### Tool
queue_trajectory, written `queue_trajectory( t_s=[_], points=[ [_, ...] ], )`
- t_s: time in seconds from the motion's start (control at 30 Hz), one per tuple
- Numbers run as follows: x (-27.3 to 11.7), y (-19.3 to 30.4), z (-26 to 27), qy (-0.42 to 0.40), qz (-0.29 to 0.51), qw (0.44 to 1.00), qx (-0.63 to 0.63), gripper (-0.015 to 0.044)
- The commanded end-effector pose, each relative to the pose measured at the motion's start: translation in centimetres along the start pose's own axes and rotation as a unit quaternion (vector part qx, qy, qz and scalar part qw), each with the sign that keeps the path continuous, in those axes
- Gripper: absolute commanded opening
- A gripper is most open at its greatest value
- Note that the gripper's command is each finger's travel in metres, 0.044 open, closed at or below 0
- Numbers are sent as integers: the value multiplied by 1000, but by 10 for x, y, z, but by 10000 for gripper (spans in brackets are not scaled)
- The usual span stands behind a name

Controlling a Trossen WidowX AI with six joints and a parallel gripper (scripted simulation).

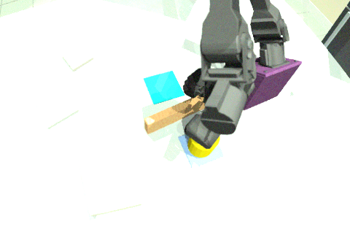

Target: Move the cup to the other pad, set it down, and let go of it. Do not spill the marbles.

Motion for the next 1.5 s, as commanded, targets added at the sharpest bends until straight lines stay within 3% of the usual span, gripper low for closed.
queue_trajectory(
  t_s=[0.0, 0.93, 1.3, 1.47],
  points=[
    [11, 0, -2, 5, -4, 1000, -5, 167],
    [56, -2, -4, 5, -6, 1000, -5, 167],
    [57, -2, -4, 5, -6, 1000, -5, 167],
    [55, -2, -3, 4, -4, 1000, -1, 133]
  ],
)
Point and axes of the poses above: the point midway between the two fingers, 35 mm back from their tips, its own x axis out along the fingers, its own z axis across the jaws, y = z × x, the point moved 3 cm from there along -x, back along the fingers, and after that the axes turned 14 degrees about x, right-handed, at the moved point
